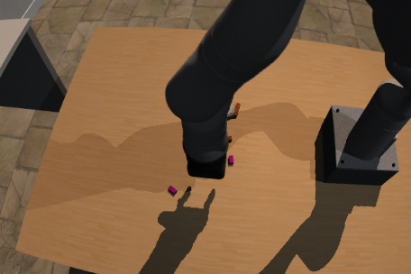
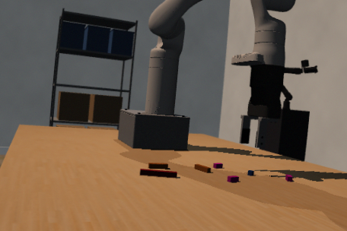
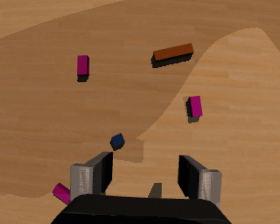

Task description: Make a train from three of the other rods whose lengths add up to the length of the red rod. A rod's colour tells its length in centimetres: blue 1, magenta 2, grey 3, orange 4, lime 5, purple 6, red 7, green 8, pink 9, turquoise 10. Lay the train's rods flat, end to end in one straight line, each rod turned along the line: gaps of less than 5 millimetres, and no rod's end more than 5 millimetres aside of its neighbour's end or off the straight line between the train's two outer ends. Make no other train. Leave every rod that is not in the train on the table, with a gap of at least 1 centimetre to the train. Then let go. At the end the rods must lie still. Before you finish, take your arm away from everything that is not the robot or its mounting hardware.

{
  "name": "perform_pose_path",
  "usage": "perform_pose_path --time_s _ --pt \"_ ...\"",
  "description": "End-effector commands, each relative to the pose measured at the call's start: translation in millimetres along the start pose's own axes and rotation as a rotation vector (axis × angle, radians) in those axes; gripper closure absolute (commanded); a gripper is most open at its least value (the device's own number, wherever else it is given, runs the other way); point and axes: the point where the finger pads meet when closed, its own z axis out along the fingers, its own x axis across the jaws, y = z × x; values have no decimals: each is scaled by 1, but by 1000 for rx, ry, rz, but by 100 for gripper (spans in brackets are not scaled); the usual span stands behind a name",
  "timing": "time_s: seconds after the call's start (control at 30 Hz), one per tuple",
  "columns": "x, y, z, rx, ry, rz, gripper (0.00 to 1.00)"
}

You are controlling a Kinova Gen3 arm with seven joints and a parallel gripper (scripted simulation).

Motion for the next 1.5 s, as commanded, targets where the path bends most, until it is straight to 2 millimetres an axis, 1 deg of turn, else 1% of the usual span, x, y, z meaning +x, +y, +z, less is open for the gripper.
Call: perform_pose_path --time_s 0.0,0.1,0.17,0.23,0.3,0.4,0.47,0.53,0.67,0.7,0.77,1.47 --pt "0 0 -1 -1 -1 0 0" --pt "-1 0 0 -1 -1 2 0" --pt "-2 -6 0 -1 -1 33 0" --pt "-4 -25 0 0 1 123 0" --pt "-7 -53 0 0 3 264 0" --pt "-8 -82 0 -1 4 404 0" --pt "-8 -82 0 -1 4 404 0" --pt "-7 -114 0 -1 3 561 0" --pt "-3 -149 -1 -2 1 736 0" --pt "-2 -154 -1 -3 0 765 0" --pt "-1 -158 -1 -3 0 785 0" --pt "-1 -158 -1 -3 0 786 0"
